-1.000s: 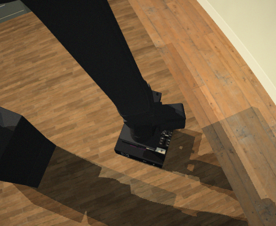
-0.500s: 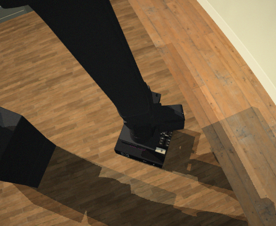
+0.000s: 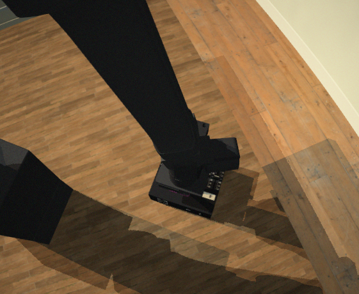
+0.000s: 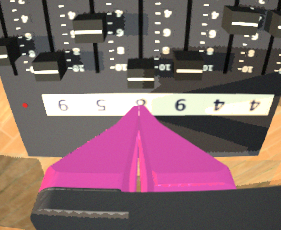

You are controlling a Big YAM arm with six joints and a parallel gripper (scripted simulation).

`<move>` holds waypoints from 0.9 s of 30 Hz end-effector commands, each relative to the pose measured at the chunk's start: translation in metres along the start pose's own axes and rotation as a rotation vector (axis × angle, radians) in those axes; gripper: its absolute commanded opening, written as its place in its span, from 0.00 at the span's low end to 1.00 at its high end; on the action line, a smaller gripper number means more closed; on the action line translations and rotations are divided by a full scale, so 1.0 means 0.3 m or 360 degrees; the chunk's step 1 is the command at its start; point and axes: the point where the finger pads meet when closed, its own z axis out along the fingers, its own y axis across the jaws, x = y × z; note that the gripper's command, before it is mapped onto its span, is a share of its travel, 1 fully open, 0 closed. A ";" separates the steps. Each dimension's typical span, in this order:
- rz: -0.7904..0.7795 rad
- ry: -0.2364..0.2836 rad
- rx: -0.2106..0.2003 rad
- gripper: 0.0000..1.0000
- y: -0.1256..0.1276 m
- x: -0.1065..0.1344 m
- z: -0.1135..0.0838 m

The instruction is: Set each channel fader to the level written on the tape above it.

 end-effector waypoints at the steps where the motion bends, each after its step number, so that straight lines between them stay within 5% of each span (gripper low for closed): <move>1: -0.0010 -0.0027 0.0040 0.00 -0.044 -0.012 -0.004; 27: -0.0006 -0.0015 0.0009 0.00 -0.019 -0.044 0.004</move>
